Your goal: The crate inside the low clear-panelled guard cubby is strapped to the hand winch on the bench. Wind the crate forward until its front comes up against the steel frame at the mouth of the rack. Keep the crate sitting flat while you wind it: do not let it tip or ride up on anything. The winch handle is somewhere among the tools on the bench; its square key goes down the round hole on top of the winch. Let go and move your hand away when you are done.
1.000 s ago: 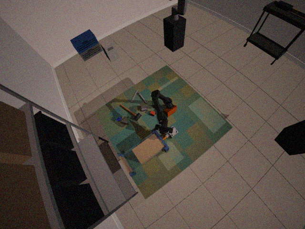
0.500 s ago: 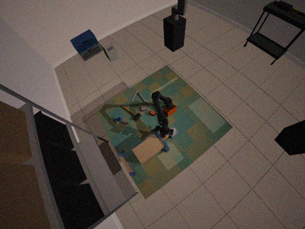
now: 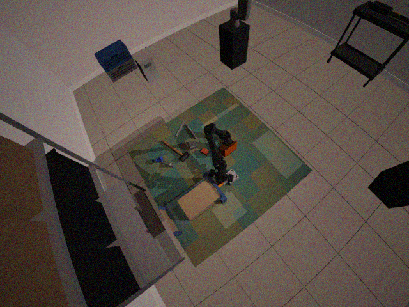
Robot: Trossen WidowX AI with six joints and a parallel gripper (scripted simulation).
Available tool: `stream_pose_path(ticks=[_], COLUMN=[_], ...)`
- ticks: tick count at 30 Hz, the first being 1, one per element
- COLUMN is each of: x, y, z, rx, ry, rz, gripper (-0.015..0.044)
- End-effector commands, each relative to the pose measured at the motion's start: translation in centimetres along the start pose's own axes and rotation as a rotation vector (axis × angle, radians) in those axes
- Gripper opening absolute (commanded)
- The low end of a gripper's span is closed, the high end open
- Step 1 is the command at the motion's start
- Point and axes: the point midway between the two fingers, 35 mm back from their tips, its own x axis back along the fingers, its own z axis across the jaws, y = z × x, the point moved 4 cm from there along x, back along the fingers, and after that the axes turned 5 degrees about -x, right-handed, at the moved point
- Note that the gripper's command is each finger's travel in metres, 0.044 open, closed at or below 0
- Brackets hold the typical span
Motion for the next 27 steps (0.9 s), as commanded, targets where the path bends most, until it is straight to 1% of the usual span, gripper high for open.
stream_pose_path(ticks=[1,27], x=[-0.4,-0.9], y=[0.5,1.5], z=[1.0,3.4], rx=[-0.007,-0.008], ry=[0.017,0.018], rz=[-0.005,-0.006], gripper=[0.0000,0.0000])
